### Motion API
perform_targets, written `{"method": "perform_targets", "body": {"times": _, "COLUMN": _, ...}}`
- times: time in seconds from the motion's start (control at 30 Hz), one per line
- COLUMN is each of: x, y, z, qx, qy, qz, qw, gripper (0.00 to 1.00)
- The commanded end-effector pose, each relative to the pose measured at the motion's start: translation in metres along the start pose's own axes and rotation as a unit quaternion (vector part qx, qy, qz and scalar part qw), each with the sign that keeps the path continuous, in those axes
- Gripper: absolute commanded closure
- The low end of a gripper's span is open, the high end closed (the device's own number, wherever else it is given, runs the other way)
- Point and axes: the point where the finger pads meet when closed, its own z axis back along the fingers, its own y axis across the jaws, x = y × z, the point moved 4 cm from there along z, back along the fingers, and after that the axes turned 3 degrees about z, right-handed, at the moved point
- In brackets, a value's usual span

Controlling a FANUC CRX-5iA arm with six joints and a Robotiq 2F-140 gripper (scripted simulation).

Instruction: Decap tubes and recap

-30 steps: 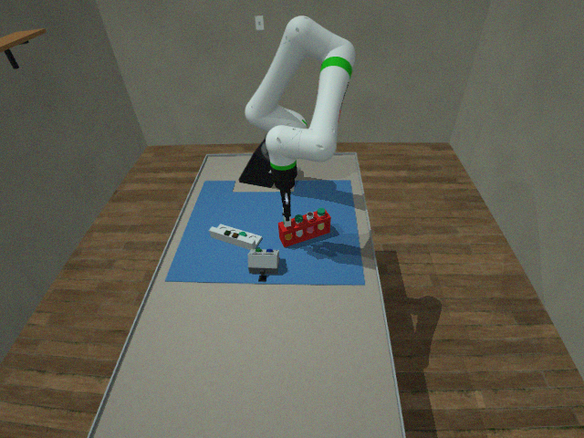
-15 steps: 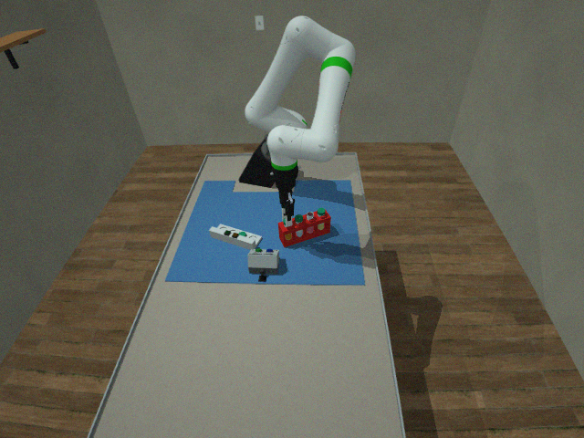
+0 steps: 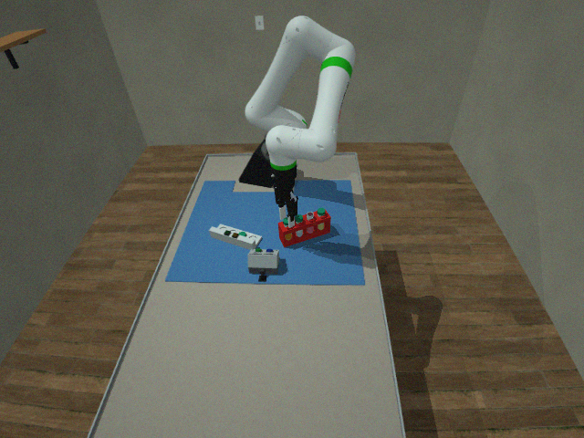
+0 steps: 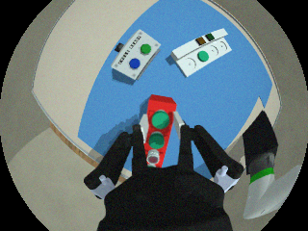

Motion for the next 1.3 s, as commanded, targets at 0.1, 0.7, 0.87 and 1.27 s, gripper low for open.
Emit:
{"method": "perform_targets", "body": {"times": 0.1, "x": -0.0002, "y": 0.0000, "z": 0.0002, "qx": 0.000, "qy": 0.000, "qz": 0.000, "qw": 1.000, "gripper": 0.65}}
{"method": "perform_targets", "body": {"times": 0.7, "x": -0.0003, "y": -0.0002, "z": 0.0067, "qx": 0.000, "qy": 0.000, "qz": -0.130, "qw": 0.991, "gripper": 0.65}}
{"method": "perform_targets", "body": {"times": 0.87, "x": -0.0003, "y": -0.0002, "z": 0.0074, "qx": 0.000, "qy": 0.000, "qz": -0.130, "qw": 0.991, "gripper": 0.65}}
{"method": "perform_targets", "body": {"times": 1.27, "x": -0.0003, "y": -0.0002, "z": 0.0074, "qx": 0.000, "qy": 0.000, "qz": -0.130, "qw": 0.991, "gripper": 1.00}}
